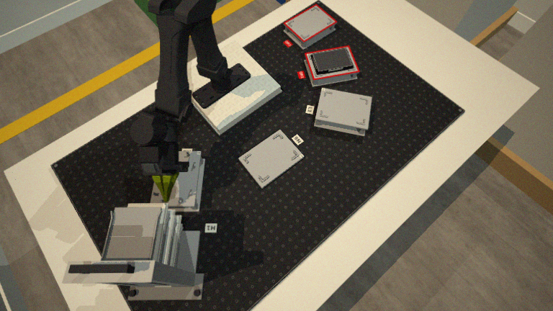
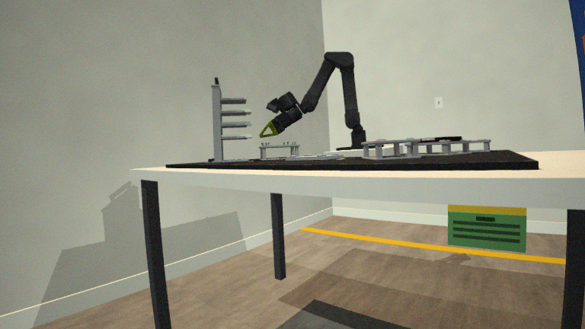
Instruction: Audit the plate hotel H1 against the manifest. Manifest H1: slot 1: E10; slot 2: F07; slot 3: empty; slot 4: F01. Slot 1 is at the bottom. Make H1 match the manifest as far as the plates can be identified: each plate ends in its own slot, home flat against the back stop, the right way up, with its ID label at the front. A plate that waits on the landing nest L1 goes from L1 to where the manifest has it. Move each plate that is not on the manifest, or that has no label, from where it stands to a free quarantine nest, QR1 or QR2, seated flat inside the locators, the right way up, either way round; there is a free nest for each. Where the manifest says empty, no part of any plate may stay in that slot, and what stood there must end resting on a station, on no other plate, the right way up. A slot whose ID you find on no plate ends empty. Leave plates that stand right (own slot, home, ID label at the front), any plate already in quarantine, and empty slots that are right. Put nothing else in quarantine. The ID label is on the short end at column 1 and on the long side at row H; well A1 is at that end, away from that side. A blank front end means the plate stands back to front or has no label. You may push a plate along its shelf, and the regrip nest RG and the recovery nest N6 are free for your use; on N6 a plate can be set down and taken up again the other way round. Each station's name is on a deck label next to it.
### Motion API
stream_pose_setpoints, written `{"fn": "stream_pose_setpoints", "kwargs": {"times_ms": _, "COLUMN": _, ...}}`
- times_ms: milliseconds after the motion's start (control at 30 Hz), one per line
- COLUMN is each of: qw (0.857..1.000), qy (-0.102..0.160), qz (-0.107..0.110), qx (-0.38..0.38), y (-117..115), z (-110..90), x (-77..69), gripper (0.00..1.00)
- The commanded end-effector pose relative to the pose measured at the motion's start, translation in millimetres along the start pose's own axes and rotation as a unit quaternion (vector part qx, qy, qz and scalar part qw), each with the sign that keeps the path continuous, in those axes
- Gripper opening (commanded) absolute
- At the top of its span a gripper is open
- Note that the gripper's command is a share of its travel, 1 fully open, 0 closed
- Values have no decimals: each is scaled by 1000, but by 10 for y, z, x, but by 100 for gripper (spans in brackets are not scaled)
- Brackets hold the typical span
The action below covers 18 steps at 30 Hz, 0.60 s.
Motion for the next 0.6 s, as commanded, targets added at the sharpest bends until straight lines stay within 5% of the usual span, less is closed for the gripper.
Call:
{"fn": "stream_pose_setpoints", "kwargs": {"times_ms": 0, "qw": 1000, "qy": -6, "qz": 2, "qx": -3, "y": -2, "z": 21, "x": -47, "gripper": 0}}
{"fn": "stream_pose_setpoints", "kwargs": {"times_ms": 567, "qw": 1000, "qy": -6, "qz": 2, "qx": -3, "y": -8, "z": -103, "x": -264, "gripper": 0}}
Point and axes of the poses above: the point where the finger pads meet when closed, its own x axis out along the fingers, its own y axis across the jaws, z = x × y, the point moved 4 cm from there along -x, back along the fingers, and after that the axes turned 2 degrees about x, right-handed, at the moved point
